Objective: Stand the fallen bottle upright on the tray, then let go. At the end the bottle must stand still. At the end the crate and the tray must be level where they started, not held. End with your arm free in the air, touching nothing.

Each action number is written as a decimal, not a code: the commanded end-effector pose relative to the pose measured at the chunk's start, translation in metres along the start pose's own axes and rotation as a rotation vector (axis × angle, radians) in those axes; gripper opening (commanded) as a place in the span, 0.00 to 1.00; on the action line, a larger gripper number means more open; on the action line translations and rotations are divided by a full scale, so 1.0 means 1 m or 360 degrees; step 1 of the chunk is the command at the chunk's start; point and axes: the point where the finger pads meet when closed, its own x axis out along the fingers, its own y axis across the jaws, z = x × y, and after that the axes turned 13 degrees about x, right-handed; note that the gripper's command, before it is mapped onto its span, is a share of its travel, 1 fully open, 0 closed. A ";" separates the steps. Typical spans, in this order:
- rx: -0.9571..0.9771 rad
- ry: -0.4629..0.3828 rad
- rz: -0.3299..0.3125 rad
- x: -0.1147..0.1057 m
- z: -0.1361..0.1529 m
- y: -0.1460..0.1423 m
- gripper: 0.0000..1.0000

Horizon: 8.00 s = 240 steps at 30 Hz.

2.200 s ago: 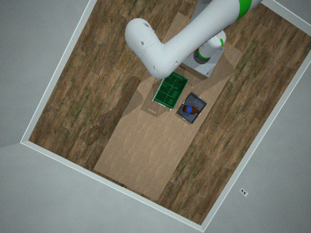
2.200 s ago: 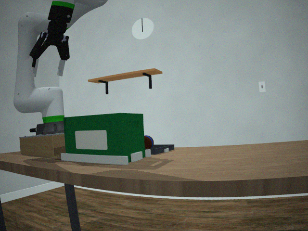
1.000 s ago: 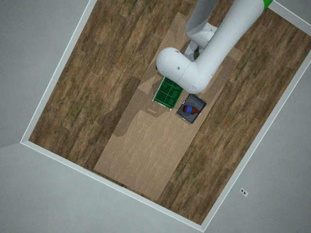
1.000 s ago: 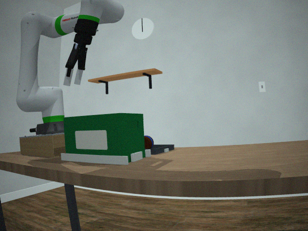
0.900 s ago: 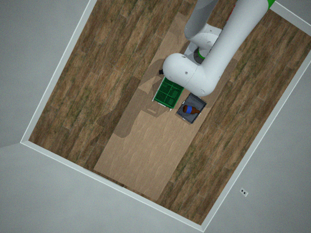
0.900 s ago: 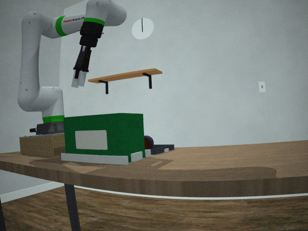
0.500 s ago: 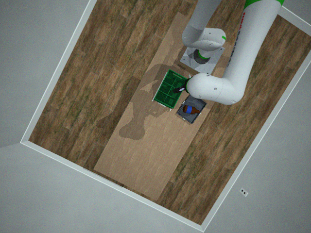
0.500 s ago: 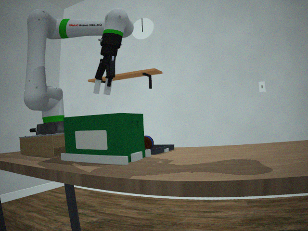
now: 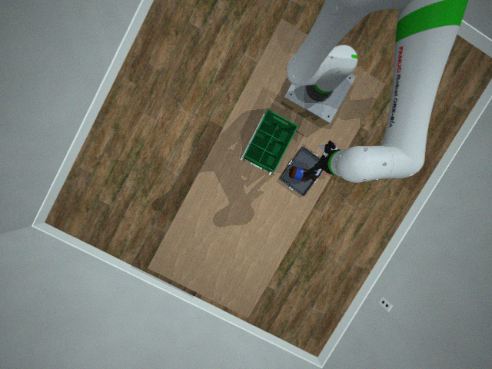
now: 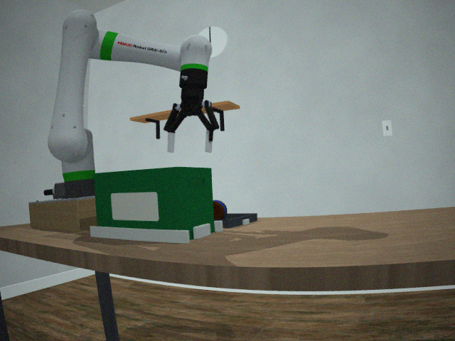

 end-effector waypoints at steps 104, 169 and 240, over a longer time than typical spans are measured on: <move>-0.0602 0.0075 0.0134 0.025 -0.119 0.003 0.38; -0.0602 0.0075 0.0134 0.136 -0.126 0.013 0.38; -0.0602 0.0075 0.0134 0.166 -0.128 0.015 0.38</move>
